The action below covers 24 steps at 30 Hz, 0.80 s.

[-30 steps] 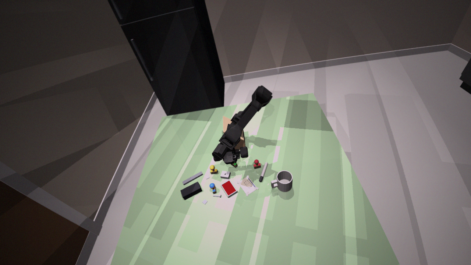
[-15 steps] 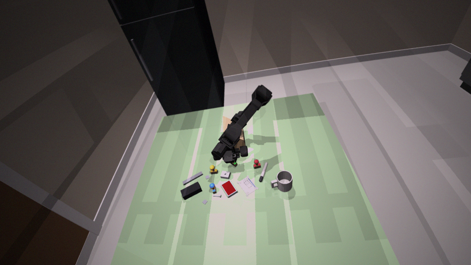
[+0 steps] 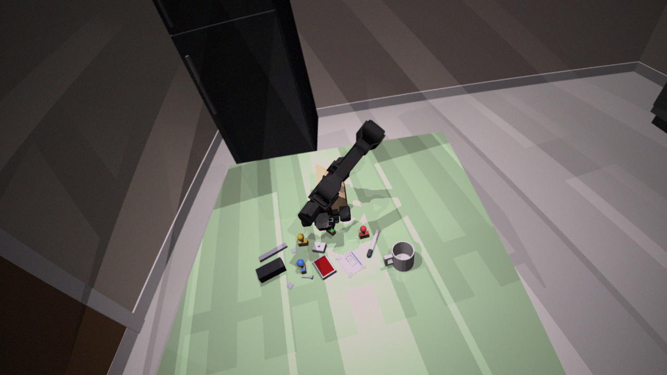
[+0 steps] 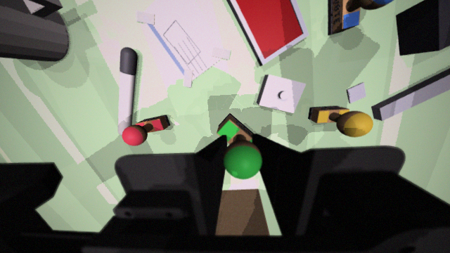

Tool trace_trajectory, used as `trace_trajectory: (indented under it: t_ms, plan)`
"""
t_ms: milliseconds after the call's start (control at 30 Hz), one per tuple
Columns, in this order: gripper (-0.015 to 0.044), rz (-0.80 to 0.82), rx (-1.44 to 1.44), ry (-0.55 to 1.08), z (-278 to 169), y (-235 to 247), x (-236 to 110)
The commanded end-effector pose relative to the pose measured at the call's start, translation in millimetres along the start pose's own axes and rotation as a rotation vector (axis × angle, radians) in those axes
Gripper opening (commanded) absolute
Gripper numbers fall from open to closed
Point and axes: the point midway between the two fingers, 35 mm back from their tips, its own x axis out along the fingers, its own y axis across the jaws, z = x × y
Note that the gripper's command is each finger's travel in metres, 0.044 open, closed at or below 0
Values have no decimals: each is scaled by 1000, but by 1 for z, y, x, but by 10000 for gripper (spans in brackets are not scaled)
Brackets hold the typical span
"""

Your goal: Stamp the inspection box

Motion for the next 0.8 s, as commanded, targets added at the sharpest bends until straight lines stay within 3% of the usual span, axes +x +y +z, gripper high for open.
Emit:
trace_trajectory:
  t_ms: [0,767]
  plan:
    - [0,-6,-8,-1,14,-4,-3]
    - [0,-6,-12,-5,102,-32,-7]
